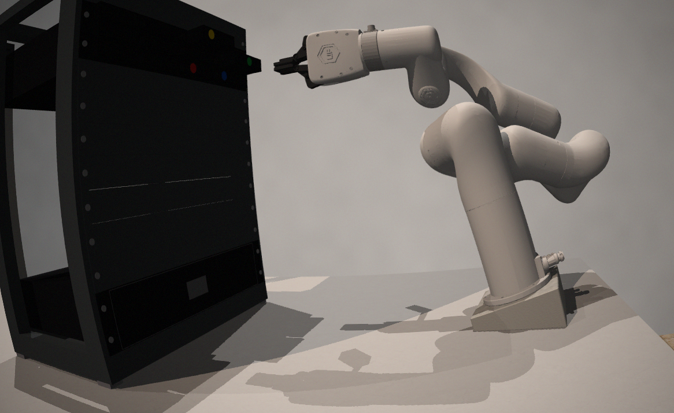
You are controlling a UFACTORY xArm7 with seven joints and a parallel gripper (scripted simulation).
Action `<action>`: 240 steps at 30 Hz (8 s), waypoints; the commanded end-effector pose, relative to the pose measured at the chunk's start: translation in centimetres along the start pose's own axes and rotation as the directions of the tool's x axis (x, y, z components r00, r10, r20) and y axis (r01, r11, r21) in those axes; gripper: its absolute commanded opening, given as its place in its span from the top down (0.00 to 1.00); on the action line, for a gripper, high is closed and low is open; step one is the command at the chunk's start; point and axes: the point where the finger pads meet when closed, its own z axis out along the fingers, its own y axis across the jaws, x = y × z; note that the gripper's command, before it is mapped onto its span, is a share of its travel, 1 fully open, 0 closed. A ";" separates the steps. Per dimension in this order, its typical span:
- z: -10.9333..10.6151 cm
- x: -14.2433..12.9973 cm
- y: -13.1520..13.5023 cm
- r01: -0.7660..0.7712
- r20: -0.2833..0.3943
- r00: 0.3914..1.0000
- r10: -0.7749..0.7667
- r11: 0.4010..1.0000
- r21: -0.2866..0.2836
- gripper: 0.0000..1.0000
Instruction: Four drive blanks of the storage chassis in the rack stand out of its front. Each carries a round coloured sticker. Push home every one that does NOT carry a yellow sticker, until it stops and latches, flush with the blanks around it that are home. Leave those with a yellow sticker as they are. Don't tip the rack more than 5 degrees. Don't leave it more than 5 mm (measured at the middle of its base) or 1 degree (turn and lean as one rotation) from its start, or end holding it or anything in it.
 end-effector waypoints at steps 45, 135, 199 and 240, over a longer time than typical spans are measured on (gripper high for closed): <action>5.0 0.1 -3.0 0.000 -0.001 1.000 0.000 1.000 0.001 1.00; 8.6 0.1 -3.0 0.000 -0.001 1.000 0.000 1.000 0.002 1.00; 5.5 0.1 -3.0 0.000 -0.001 1.000 0.000 1.000 0.001 1.00; 0.0 0.1 -3.0 0.000 -0.001 1.000 0.000 1.000 0.002 1.00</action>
